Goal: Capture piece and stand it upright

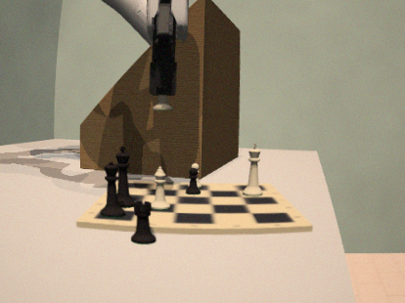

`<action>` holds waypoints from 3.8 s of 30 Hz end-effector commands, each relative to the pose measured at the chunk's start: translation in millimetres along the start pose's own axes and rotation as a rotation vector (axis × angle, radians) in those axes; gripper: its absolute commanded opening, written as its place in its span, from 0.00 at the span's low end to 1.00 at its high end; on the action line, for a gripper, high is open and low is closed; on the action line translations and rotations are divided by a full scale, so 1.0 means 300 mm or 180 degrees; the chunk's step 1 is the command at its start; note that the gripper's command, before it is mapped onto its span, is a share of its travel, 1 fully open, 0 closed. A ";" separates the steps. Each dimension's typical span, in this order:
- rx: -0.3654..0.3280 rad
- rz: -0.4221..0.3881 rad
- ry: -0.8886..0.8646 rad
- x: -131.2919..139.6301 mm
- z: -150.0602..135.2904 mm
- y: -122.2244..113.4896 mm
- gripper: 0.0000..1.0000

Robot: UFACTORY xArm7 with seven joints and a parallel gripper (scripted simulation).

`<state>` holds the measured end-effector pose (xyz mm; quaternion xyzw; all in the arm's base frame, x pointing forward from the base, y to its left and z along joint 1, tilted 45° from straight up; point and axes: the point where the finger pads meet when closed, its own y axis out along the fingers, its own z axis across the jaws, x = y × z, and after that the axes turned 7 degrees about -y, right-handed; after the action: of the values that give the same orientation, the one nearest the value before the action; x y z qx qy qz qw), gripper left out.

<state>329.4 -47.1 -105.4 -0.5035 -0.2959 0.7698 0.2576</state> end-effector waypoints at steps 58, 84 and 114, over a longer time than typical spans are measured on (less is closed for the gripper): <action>-0.0013 0.0017 0.0149 0.003 -0.021 0.316 0.00; -0.0013 0.0017 0.0149 0.003 -0.021 0.316 0.00; -0.0013 0.0017 0.0149 0.005 -0.021 0.316 0.00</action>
<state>324.0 -112.5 -176.4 -0.5226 -0.2881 0.7584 0.2621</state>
